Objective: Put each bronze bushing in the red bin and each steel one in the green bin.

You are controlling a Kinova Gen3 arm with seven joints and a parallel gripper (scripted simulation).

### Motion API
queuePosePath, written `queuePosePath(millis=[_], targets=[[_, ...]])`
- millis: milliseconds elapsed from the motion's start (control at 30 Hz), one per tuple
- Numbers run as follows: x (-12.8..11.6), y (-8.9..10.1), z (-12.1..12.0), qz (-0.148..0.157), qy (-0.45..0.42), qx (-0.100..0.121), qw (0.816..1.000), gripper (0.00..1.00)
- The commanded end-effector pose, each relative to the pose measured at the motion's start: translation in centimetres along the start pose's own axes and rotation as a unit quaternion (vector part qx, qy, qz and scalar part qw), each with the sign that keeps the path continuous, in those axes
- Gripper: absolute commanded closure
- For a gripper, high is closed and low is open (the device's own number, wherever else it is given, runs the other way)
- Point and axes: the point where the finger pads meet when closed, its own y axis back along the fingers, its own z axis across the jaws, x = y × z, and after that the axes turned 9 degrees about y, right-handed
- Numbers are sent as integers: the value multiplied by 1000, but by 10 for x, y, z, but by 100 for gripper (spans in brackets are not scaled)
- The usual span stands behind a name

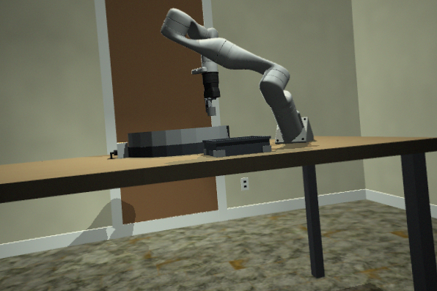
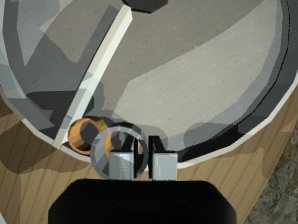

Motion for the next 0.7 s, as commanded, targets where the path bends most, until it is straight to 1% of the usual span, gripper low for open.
queuePosePath(millis=[0, 67, 233, 400, 567, 667], targets=[[23, 3, -12, 0, -1, -6, 1000, 100], [23, 3, -12, 0, -1, -6, 1000, 100], [58, 2, -53, 1, -40, -6, 999, 100], [58, 2, -53, 1, -40, -6, 999, 100], [92, 2, -94, 1, -78, -6, 997, 100], [92, 2, -94, 1, -78, -6, 997, 100]])
